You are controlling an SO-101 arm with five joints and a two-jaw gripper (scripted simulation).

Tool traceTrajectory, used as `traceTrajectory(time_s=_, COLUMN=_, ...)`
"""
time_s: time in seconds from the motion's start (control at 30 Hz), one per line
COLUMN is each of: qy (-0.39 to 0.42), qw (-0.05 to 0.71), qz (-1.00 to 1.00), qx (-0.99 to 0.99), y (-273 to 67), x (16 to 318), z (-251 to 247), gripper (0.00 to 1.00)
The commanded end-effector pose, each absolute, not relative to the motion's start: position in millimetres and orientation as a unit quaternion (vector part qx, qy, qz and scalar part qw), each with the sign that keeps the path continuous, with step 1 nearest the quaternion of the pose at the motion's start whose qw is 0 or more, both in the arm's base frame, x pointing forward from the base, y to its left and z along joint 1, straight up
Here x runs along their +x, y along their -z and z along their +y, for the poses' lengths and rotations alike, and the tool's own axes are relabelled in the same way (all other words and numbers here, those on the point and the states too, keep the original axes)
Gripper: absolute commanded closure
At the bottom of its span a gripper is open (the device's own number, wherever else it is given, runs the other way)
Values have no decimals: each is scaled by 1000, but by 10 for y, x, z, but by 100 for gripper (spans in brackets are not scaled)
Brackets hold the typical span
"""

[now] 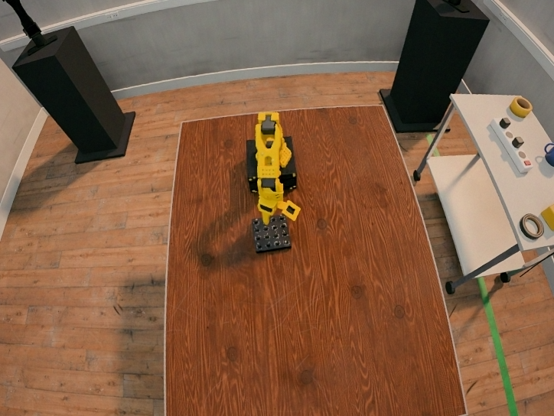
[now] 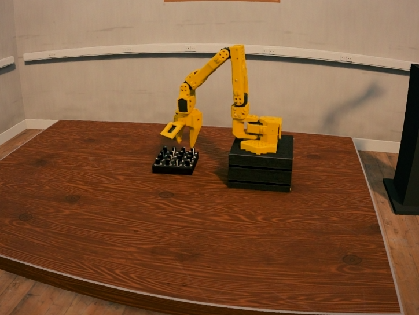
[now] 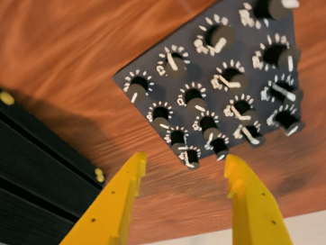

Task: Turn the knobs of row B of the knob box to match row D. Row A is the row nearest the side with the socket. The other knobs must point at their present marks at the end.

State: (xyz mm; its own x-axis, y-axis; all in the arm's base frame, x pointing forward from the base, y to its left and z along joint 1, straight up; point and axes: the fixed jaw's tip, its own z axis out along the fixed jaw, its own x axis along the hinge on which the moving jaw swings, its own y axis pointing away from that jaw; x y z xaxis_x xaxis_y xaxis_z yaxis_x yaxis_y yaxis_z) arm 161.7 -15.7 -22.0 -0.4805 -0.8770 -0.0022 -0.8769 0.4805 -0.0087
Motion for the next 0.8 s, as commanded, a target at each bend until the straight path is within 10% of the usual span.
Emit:
traceTrajectory(time_s=0.0, qy=-1, qw=-1, qz=809, qx=-588, y=225, x=1612, z=-146, gripper=75)
traceTrajectory(time_s=0.77, qy=-1, qw=-1, qz=535, qx=-845, y=226, x=1620, z=-173, gripper=84)
